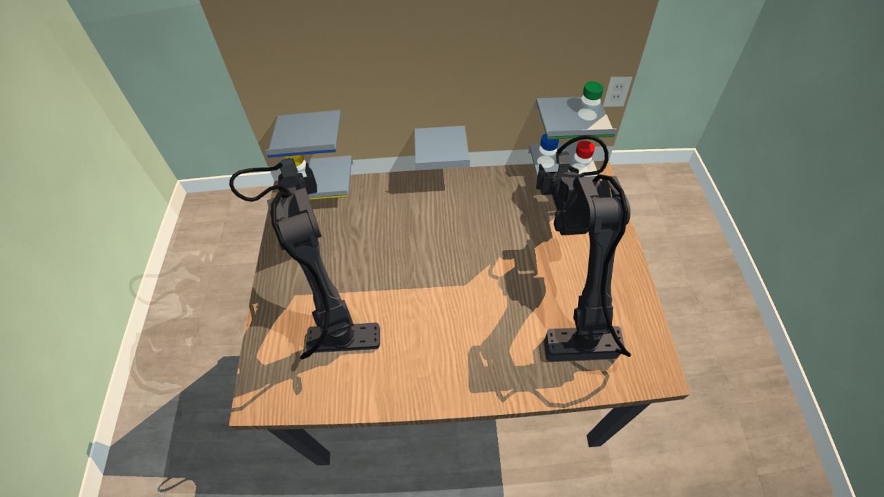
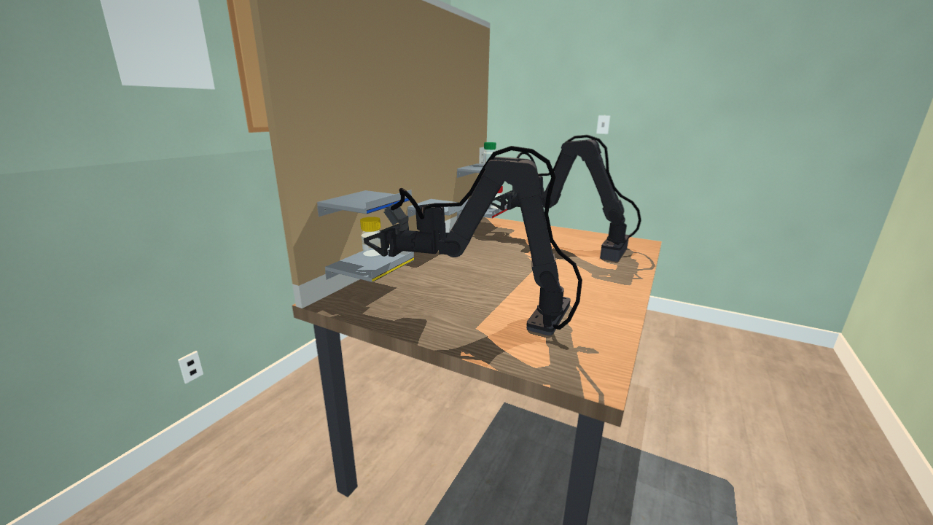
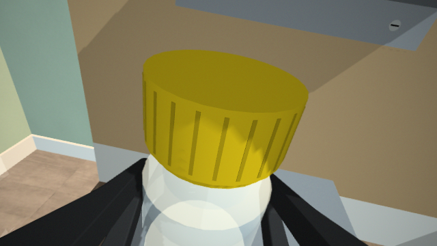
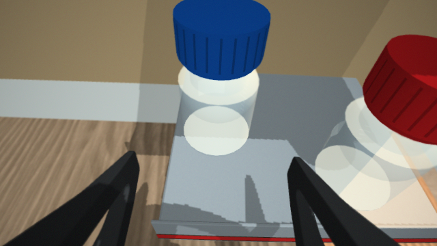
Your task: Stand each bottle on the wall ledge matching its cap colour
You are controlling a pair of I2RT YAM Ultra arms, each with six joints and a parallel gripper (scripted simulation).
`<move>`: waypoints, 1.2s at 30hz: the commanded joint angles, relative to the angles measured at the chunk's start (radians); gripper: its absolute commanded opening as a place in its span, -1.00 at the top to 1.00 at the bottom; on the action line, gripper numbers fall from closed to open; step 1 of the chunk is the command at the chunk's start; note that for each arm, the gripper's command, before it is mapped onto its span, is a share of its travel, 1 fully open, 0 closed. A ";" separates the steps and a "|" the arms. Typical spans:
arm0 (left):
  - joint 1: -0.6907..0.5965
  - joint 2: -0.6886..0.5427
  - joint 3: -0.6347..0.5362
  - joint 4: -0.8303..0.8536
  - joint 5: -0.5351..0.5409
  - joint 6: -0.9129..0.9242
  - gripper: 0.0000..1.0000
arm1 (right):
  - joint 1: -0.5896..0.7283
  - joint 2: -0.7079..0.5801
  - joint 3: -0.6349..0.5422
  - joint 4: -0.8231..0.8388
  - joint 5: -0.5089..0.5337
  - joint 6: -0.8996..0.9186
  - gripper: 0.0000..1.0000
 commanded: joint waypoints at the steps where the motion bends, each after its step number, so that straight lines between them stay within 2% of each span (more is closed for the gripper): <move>1: -0.006 -0.015 0.040 0.046 -0.001 0.002 -0.04 | -0.008 0.036 0.063 -0.019 -0.007 -0.012 -0.62; 36: -0.006 -0.015 0.040 0.046 -0.001 0.002 -0.04 | -0.009 0.142 0.262 -0.110 -0.008 -0.008 -0.62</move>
